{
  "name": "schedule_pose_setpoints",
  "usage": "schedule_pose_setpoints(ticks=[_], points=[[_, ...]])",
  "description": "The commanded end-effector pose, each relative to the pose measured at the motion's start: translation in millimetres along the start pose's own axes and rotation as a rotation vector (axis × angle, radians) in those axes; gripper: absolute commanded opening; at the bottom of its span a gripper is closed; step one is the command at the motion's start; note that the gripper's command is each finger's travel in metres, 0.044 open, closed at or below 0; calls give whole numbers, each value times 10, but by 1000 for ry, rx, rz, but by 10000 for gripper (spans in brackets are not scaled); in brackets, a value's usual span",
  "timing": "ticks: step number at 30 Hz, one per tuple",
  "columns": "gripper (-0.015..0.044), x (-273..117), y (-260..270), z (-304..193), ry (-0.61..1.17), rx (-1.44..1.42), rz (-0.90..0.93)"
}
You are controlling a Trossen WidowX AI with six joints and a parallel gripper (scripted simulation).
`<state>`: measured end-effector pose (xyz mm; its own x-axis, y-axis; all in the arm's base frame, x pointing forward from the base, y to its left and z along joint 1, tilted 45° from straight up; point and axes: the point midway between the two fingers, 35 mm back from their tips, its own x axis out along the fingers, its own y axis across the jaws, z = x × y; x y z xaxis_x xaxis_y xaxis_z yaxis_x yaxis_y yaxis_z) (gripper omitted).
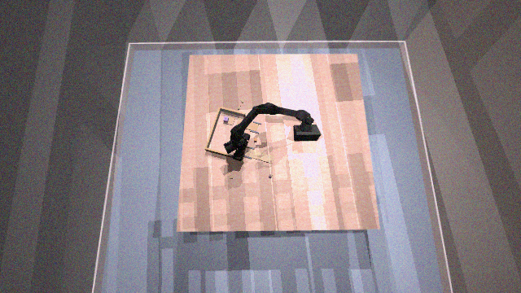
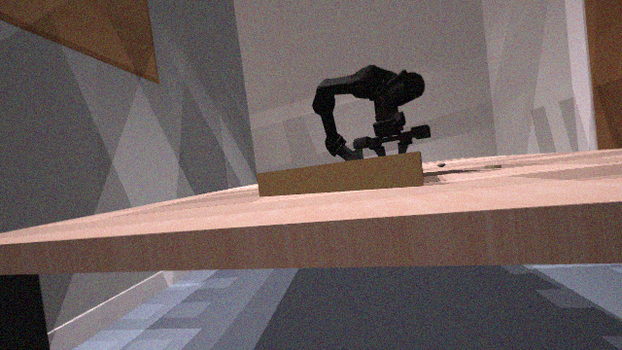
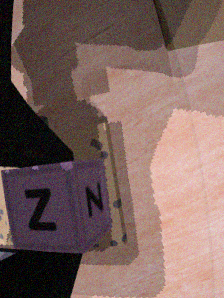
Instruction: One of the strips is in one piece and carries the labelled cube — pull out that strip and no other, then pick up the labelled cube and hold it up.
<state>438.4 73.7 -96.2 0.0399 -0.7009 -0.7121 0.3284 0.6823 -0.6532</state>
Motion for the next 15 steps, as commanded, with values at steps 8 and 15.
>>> schedule_pose_setpoints(ticks=[8,15], points=[[0,-231,-140,-242,0,-2,2],[0,-366,-268,-429,0,-4,0]])
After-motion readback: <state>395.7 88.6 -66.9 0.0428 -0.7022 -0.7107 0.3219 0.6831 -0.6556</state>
